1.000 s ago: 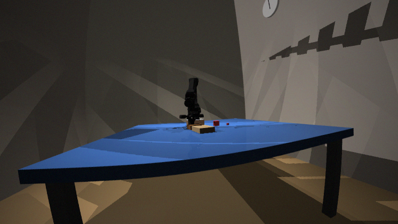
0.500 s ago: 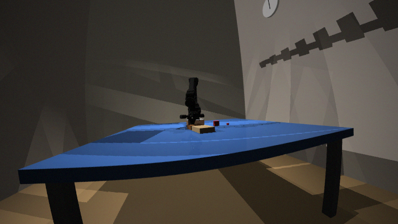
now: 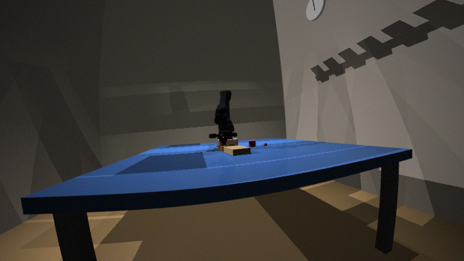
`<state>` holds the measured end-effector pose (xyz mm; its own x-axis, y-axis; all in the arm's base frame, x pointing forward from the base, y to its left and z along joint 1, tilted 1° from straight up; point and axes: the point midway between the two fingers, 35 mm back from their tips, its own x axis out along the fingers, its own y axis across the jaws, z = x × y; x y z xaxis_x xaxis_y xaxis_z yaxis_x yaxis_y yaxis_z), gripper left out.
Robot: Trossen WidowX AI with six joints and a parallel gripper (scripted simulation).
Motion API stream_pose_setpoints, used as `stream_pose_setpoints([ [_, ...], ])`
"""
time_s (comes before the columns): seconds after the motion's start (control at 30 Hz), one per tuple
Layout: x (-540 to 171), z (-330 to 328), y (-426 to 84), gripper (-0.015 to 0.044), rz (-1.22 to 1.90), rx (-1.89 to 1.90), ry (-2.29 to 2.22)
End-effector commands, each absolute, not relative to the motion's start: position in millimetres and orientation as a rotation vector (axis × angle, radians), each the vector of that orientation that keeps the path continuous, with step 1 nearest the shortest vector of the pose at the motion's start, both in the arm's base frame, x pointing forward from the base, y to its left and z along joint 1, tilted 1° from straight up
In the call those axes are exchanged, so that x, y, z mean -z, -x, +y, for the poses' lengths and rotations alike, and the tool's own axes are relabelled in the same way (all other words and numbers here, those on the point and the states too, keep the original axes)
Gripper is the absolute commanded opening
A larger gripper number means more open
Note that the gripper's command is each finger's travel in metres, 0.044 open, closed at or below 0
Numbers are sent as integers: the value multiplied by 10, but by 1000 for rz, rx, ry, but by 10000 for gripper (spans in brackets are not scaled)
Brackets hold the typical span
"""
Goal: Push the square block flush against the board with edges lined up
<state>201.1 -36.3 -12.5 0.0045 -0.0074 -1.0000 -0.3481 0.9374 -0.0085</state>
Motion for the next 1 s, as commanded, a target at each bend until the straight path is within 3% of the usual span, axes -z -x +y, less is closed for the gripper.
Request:
stream_pose_setpoints([
  [0.0, 128, -378, -1939, 0, 1552, -279, 286],
  [0.63, 129, -458, -1719, 0, 1553, -271, 287],
  [0.97, -419, -461, -1713, 0, 1554, -279, 287],
])
